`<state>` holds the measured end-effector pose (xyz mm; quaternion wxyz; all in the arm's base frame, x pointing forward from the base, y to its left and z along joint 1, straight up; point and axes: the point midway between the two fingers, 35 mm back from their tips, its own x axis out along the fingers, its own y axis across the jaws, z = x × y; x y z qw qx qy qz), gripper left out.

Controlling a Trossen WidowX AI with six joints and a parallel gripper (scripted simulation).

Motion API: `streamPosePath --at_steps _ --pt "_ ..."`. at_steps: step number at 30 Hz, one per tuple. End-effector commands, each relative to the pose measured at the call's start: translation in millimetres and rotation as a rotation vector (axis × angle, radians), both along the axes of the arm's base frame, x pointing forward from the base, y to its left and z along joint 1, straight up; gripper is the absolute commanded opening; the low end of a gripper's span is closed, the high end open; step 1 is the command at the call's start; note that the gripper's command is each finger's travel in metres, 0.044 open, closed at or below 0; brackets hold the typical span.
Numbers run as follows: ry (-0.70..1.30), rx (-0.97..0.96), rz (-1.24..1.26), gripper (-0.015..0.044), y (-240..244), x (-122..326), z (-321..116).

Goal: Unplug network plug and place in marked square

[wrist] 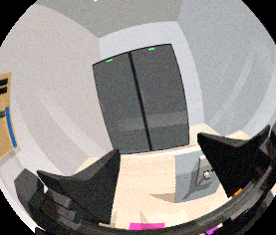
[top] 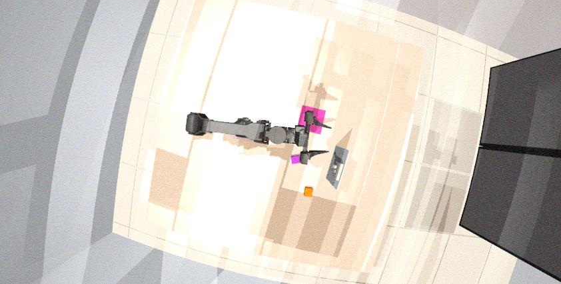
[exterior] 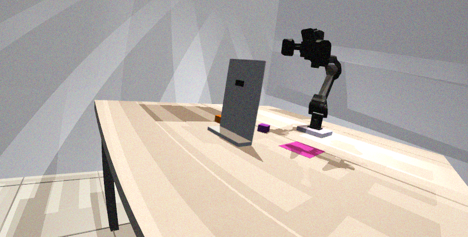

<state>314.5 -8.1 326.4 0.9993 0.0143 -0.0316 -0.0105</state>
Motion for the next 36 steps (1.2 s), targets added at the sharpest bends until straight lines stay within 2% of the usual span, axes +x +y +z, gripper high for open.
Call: streamPosePath --at_steps 1,9,10,22,36 --pt "0.0 0.006 0.001 0.0374 -0.4 0.4 -0.7" --pt "0.003 0.254 0.031 0.0164 -21.3 12.9 -30.8" --pt "0.004 0.287 0.035 0.0156 -24.3 13.9 -35.0" --pt "0.02 0.698 0.077 0.0156 -60.4 12.6 -85.7" --pt "0.05 1.186 0.114 0.0156 -92.0 -16.1 -140.4"
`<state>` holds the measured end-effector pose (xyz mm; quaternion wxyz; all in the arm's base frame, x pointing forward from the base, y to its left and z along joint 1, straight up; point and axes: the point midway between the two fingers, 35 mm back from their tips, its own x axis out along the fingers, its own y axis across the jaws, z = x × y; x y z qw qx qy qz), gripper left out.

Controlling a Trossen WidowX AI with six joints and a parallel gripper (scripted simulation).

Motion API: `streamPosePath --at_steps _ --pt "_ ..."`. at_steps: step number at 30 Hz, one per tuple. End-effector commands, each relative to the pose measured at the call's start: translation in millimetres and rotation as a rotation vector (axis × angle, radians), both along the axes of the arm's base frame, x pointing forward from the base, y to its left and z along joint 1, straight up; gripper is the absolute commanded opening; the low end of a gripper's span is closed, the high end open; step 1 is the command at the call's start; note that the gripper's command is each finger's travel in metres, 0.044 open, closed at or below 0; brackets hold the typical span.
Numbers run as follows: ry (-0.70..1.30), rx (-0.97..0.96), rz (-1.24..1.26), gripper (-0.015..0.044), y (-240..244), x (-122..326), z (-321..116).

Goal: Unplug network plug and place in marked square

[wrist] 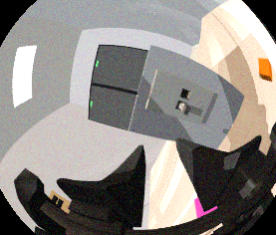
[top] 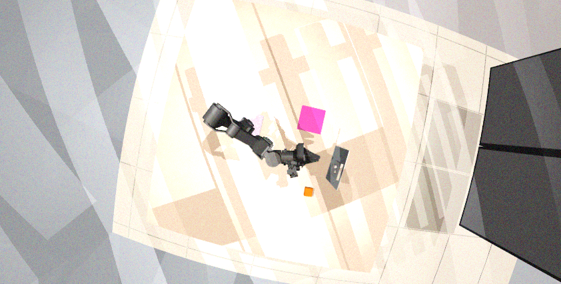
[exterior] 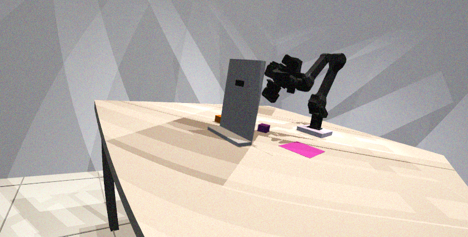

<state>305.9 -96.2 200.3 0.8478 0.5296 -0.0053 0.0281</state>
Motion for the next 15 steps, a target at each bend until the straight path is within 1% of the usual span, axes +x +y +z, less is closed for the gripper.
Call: streamPosePath --at_steps 1,9,15 --pt "0.022 0.135 0.013 0.0156 -5.4 -10.4 -17.9" --pt "0.048 0.411 0.036 0.0156 -12.7 -35.7 -43.2" --pt "0.05 0.435 0.037 0.0156 -12.9 -38.0 -45.1"
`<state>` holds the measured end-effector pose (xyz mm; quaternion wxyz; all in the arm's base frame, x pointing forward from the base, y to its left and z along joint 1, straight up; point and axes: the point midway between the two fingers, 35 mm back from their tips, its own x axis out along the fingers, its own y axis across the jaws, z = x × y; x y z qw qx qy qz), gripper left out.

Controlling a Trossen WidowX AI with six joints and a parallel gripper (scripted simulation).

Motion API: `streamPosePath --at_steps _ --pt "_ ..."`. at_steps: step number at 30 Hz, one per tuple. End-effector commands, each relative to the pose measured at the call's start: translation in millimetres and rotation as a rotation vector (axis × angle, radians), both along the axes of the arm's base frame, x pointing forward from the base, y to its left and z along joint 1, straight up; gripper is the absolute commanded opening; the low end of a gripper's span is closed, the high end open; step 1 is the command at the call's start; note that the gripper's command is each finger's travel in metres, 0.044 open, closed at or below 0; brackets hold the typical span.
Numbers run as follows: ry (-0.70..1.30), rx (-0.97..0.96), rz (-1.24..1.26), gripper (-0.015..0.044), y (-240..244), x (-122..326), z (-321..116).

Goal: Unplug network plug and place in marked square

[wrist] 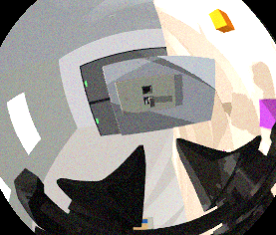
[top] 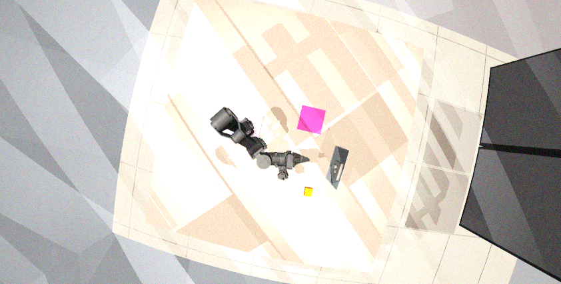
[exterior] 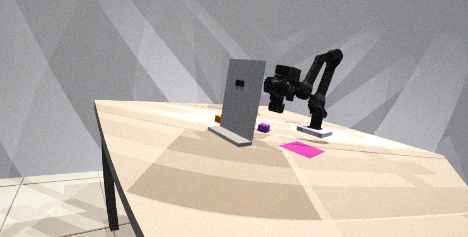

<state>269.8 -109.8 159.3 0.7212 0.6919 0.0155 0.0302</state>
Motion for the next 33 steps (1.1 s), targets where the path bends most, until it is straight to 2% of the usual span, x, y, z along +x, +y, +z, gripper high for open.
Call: streamPosePath --at_steps 1,15,33 --pt "0.008 0.024 0.004 0.0156 0.5 -1.3 -4.0" --pt "0.003 0.023 0.004 0.0156 -10.3 53.9 -1.6" --pt "0.001 0.023 0.004 0.0156 -15.8 77.8 0.3"
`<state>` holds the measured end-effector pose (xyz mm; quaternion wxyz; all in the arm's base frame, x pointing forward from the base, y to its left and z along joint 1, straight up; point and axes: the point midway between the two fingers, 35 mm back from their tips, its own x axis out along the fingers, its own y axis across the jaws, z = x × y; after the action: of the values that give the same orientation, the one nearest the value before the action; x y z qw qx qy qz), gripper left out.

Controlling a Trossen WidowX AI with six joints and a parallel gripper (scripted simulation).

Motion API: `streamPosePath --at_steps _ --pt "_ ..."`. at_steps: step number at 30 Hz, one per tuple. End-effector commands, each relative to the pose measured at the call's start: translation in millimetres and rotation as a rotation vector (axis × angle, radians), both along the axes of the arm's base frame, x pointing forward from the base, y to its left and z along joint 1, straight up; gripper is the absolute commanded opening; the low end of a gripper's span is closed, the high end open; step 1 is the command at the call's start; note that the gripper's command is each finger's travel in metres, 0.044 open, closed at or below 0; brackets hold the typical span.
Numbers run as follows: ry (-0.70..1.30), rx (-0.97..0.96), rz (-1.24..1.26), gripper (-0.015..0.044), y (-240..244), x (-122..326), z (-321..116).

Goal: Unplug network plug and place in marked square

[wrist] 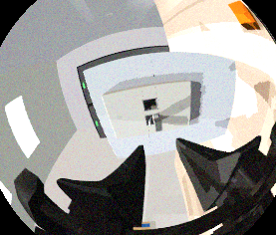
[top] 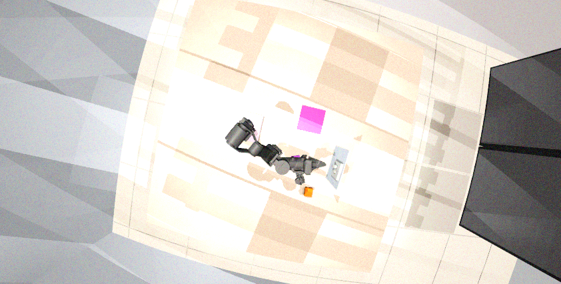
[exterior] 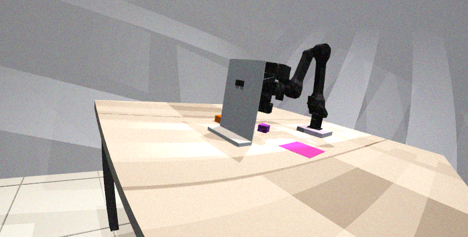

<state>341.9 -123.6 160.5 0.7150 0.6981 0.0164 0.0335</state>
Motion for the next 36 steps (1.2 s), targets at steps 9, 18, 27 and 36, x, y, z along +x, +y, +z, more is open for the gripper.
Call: streamPosePath --at_steps 9,18,27,36 --pt "0.002 0.005 -0.002 0.0156 -4.8 20.1 -0.1" --pt "0.001 0.005 -0.002 0.0156 -7.0 34.5 0.2" --pt "0.0 0.005 -0.002 0.0104 -8.0 43.4 0.2" --pt "0.0 0.005 -0.002 0.0024 -8.0 43.4 0.2"
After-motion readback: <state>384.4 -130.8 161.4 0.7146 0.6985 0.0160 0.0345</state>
